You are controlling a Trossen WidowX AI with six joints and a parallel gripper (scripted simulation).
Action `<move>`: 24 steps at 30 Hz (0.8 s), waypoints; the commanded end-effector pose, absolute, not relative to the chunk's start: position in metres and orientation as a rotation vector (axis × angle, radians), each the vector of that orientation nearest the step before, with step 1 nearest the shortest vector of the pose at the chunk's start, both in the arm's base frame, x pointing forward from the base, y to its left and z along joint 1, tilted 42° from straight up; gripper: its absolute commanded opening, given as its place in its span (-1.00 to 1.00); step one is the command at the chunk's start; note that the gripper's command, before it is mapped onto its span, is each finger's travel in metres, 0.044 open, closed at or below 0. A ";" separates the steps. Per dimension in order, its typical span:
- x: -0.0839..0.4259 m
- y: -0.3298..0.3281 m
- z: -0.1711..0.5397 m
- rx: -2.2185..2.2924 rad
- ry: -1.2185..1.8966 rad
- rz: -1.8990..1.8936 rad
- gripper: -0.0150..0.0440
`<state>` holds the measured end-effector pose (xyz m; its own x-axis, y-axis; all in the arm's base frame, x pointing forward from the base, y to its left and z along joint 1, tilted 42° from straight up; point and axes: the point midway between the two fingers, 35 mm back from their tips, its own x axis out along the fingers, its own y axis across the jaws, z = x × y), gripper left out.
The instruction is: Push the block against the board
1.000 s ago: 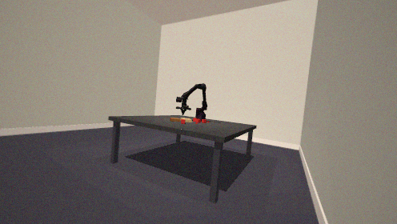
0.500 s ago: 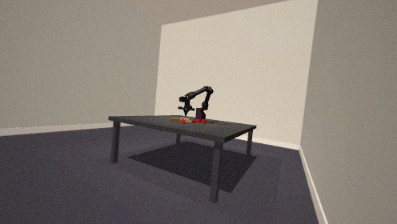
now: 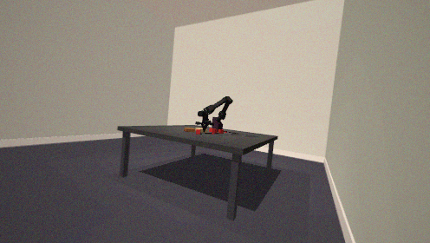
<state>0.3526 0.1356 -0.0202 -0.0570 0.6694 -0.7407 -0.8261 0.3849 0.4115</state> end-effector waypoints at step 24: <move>0.343 0.128 -0.034 -0.178 1.069 1.228 -0.49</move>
<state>0.3421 0.1270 -0.0340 -0.0510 0.6760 -0.7352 -0.8251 0.3862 0.4124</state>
